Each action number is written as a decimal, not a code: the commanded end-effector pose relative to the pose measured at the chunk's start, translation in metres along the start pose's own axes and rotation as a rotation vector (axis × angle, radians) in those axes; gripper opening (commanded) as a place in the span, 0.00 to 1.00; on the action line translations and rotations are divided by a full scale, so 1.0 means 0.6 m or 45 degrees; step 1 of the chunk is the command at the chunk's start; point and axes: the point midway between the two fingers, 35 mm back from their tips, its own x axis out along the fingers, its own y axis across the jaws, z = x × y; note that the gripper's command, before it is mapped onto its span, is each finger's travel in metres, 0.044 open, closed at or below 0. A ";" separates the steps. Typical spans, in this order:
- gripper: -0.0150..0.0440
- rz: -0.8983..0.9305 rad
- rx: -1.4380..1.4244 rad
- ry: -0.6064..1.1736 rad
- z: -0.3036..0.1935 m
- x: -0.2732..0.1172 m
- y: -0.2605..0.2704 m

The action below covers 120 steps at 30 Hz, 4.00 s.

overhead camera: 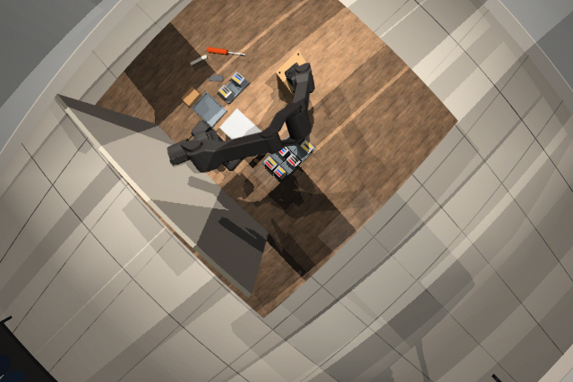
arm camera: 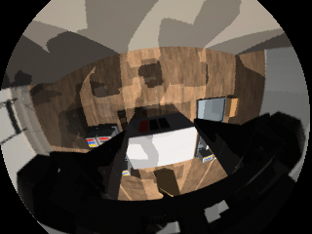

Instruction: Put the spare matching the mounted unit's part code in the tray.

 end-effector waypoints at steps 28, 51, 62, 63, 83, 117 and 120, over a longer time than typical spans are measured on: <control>1.00 0.006 -1.880 -0.013 -0.217 0.007 0.342; 0.76 0.011 -1.956 -0.018 -0.228 0.074 0.356; 0.76 0.010 -1.957 -0.016 -0.225 0.091 0.356; 0.76 0.010 -1.957 -0.016 -0.224 0.094 0.356; 0.76 0.009 -1.958 -0.015 -0.220 0.147 0.360; 0.76 0.015 -1.956 -0.022 -0.224 0.207 0.366; 0.76 0.015 -1.956 -0.022 -0.224 0.207 0.366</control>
